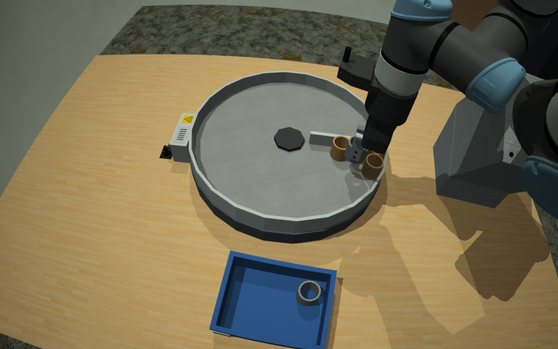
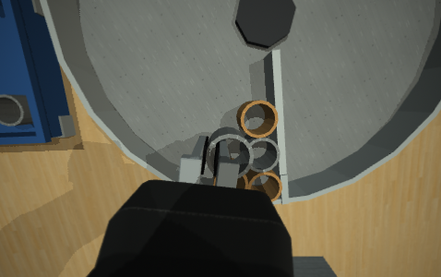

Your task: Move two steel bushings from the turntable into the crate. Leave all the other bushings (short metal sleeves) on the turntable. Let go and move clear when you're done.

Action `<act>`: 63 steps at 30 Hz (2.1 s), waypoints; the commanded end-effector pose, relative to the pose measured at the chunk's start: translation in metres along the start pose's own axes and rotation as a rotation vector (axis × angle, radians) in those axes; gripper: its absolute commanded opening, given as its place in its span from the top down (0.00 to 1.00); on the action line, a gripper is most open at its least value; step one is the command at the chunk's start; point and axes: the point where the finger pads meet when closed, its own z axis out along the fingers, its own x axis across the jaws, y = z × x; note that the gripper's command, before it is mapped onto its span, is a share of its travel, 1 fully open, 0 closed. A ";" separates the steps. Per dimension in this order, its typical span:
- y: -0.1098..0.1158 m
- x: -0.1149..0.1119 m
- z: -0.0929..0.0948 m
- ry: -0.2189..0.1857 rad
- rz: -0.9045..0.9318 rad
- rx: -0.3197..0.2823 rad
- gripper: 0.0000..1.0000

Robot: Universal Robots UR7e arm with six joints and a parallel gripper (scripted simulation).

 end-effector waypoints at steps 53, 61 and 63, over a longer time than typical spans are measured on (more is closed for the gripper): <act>0.002 0.000 -0.040 -0.002 0.006 -0.006 1.00; -0.004 -0.020 -0.040 -0.002 0.006 -0.005 1.00; -0.011 -0.039 -0.040 -0.002 0.006 -0.005 1.00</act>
